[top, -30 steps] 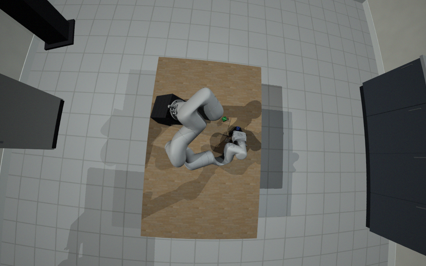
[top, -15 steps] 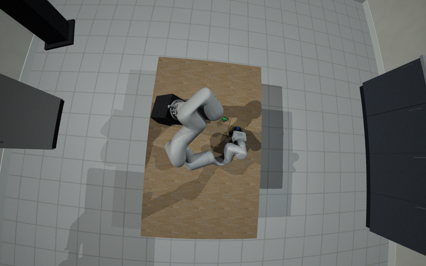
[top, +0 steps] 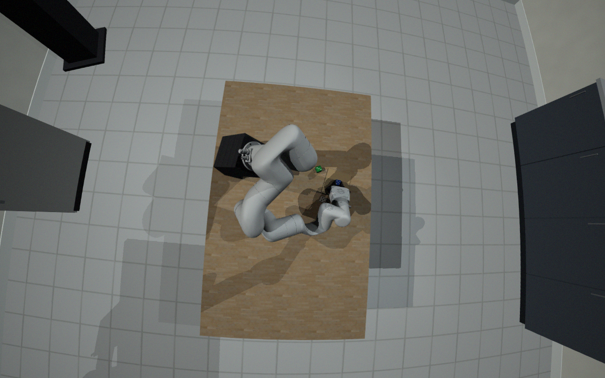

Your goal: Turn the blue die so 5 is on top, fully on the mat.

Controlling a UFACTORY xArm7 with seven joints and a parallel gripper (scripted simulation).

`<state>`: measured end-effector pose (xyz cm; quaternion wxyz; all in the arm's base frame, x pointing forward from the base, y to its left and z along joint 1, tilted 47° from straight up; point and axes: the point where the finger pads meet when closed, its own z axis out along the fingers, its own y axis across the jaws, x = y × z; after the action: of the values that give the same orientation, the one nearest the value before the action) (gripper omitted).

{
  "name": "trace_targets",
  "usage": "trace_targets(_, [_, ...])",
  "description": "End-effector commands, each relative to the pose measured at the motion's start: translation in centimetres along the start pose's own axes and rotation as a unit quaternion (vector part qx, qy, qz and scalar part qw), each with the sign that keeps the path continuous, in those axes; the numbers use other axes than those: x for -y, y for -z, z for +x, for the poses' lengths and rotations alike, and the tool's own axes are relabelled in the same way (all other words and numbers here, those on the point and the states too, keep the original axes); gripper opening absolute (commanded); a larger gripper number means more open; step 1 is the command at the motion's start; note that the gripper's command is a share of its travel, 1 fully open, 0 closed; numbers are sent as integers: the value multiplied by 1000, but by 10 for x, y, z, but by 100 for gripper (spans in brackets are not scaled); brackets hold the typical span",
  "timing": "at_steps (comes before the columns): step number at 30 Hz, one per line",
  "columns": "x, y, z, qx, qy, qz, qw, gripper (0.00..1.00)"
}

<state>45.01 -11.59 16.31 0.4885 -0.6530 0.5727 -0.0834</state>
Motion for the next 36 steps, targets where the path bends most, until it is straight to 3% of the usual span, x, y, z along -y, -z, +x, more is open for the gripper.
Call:
trace_targets(1, [1, 1, 0, 0, 1, 1, 1000, 27])
trace_targets(8, [1, 1, 0, 0, 1, 1, 1000, 31])
trace_targets(20, [1, 1, 0, 0, 1, 1, 1000, 47])
trace_targets(21, [1, 1, 0, 0, 1, 1, 1000, 69])
trace_targets(36, [1, 1, 0, 0, 1, 1, 1000, 69])
